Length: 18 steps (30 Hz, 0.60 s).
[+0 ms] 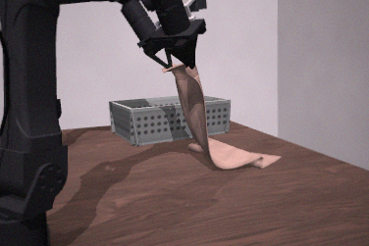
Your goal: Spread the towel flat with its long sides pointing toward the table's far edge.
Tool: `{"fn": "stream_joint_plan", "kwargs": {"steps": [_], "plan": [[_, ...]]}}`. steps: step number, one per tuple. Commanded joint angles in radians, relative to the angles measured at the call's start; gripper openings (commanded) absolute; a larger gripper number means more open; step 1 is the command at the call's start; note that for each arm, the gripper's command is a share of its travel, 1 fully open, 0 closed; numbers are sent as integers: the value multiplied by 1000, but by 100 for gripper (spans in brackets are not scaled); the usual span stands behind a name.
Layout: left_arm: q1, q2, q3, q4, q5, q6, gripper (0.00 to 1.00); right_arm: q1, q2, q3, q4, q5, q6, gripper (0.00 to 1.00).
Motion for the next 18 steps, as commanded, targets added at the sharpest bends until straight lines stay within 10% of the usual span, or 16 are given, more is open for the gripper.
{"fn": "stream_joint_plan", "kwargs": {"steps": [1, 18], "plan": [[-19, -103, -101, 69, -12, -8, 0, 24, -91, -103, 55, 14, -2, 0], [-124, -426, -650, 298, -11, -7, 0, 173, -347, -642, 341, 12, -3, 0]]}}
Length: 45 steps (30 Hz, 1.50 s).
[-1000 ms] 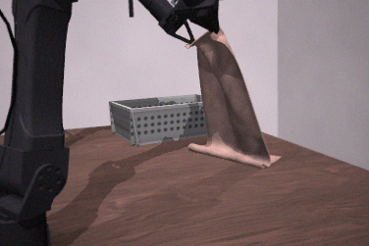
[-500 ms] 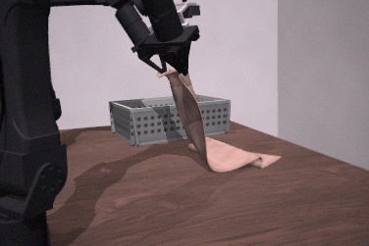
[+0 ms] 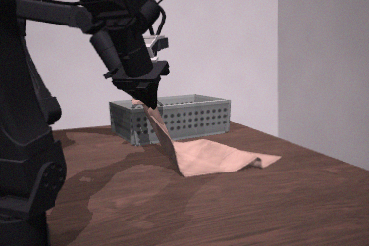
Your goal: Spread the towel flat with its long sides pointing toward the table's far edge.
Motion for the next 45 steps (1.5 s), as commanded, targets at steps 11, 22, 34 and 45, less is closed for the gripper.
{"fn": "stream_joint_plan", "kwargs": {"steps": [11, 22, 34, 45], "plan": [[-128, -279, -377, 155, -21, -4, 0, 163, -171, -361, 249, 16, -6, 0], [-226, -374, -531, 146, -24, -1, 0, 269, -213, -539, 388, 15, -6, 0], [-328, -280, -560, 93, -28, -5, 0, 365, -208, -667, 520, 18, -5, 0], [-420, -218, -598, 99, -28, -7, 0, 443, -153, -757, 635, 19, -6, 0]]}}
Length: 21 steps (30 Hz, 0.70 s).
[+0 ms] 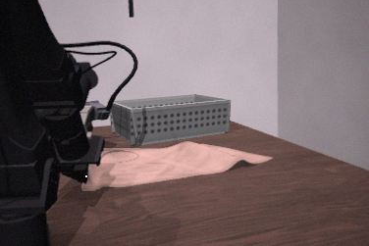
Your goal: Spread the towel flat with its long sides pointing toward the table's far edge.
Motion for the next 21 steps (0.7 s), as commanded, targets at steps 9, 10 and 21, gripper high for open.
{"fn": "stream_joint_plan", "kwargs": {"steps": [9, 10, 21], "plan": [[-39, 36, -21, -19, -16, -9, 0, 28, 28, -38, 61, 14, -5, 0], [-39, 37, -9, -16, -16, -10, 0, 28, 29, -38, 62, 15, -4, 0], [-36, 23, -6, -15, -16, -9, 0, 18, 31, -19, 47, 15, -4, 0]]}}
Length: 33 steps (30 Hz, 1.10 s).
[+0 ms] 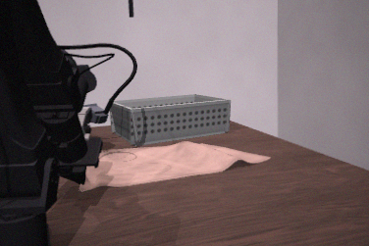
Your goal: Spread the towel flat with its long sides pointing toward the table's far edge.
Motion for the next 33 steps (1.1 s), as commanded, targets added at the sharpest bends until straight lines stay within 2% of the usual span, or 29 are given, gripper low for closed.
{"fn": "stream_joint_plan", "kwargs": {"steps": [1, 2, 4, 5, 10, 11, 15, 16, 18, 19, 21, 22, 24, 25, 27, 28, 32, 33], "plan": [[-7, 3, 4, -20, -12, -7, 0, -2, 19, 2, -5, 15, -4, 0], [14, -30, 14, -6, -12, -9, 0, -10, 8, 36, -26, 15, -3, 0], [14, -30, 14, -8, -12, -8, 0, -3, 0, 16, -13, 7, -1, 0], [33, -45, 33, -12, -14, -11, 0, -30, -27, 53, -49, 17, -1, 0], [66, -69, 45, -13, -15, -8, 0, -60, -39, 84, -92, 17, -1, 0], [102, -103, 58, -1, -20, -11, 0, -95, -50, 121, -135, 20, 3, 0], [107, -103, 61, 0, -16, -8, 0, -98, -51, 127, -145, 17, 0, 0], [151, -145, 76, 25, -16, -8, 0, -142, -60, 177, -199, 20, 3, 0], [154, -144, 77, 26, -17, -7, 0, -145, -59, 183, -208, 17, 1, 0], [202, -177, 98, 44, -5, 11, 0, -193, -61, 240, -258, 22, 6, 0], [203, -188, 88, 57, -20, -6, 0, -197, -57, 252, -273, 18, 2, 0], [253, -106, 163, 46, -19, -4, 0, -251, -22, 320, -329, 21, 6, 0], [257, -95, 168, 51, -17, -1, 0, -255, -13, 335, -345, 17, 2, 0], [303, -27, 258, 13, -17, -1, 0, -310, 0, 414, -398, 20, 7, 0], [307, -14, 271, 30, -16, 2, 0, -314, 12, 431, -415, 16, 2, 0], [351, 54, 371, -14, -15, 2, 0, -370, 34, 521, -467, 19, 7, 0], [354, 74, 390, -23, -14, 4, 0, -373, 49, 542, -486, 16, 3, 0], [395, 152, 510, -56, -7, 5, 0, -430, 89, 653, -546, 17, 5, 0]]}}
